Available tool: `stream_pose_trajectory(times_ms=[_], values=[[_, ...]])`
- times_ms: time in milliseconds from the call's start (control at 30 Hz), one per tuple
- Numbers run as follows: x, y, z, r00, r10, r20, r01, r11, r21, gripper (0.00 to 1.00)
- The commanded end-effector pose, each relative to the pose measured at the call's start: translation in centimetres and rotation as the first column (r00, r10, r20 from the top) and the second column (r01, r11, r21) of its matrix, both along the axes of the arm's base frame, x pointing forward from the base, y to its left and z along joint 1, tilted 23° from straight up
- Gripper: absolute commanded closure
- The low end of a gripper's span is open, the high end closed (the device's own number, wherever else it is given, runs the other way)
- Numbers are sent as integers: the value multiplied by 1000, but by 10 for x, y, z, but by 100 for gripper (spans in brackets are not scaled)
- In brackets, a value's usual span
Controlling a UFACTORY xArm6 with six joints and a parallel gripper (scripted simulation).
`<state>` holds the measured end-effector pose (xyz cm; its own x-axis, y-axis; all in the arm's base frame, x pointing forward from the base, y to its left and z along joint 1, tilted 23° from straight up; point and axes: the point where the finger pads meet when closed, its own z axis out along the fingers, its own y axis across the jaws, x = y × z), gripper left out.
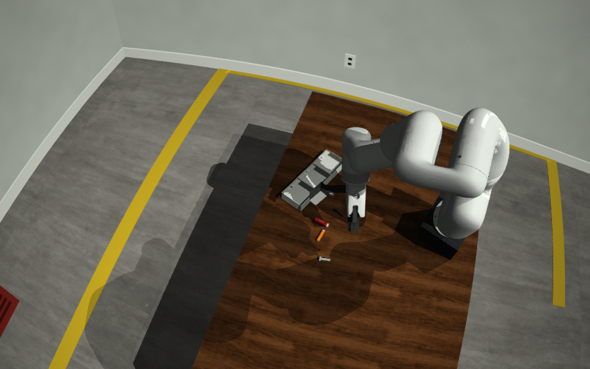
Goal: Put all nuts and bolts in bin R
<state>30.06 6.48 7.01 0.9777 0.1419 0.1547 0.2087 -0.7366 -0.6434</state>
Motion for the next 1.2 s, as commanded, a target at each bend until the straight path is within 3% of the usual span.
stream_pose_trajectory(times_ms=[0, 67, 233, 300, 400, 467, 567, 633, 700, 1067, 1167], values=[[11, -18, -3, 999, -33, -8, 33, 998, -48, 93], [20, -33, -4, 995, -97, -14, 95, 988, -125, 93], [25, -43, -5, 995, -99, -14, 97, 987, -127, 93], [34, -57, -4, 986, -167, -7, 162, 966, -200, 93], [40, -68, -4, 986, -168, -6, 163, 966, -201, 93], [48, -83, -3, 971, -237, 13, 232, 935, -268, 93], [55, -94, -2, 971, -238, 13, 233, 935, -269, 93], [63, -108, 1, 951, -306, 44, 303, 895, -327, 93], [70, -119, 3, 951, -307, 44, 304, 894, -328, 93], [70, -119, 3, 951, -307, 44, 304, 894, -328, 93], [77, -135, -15, 900, -436, -13, 409, 853, -323, 93]])
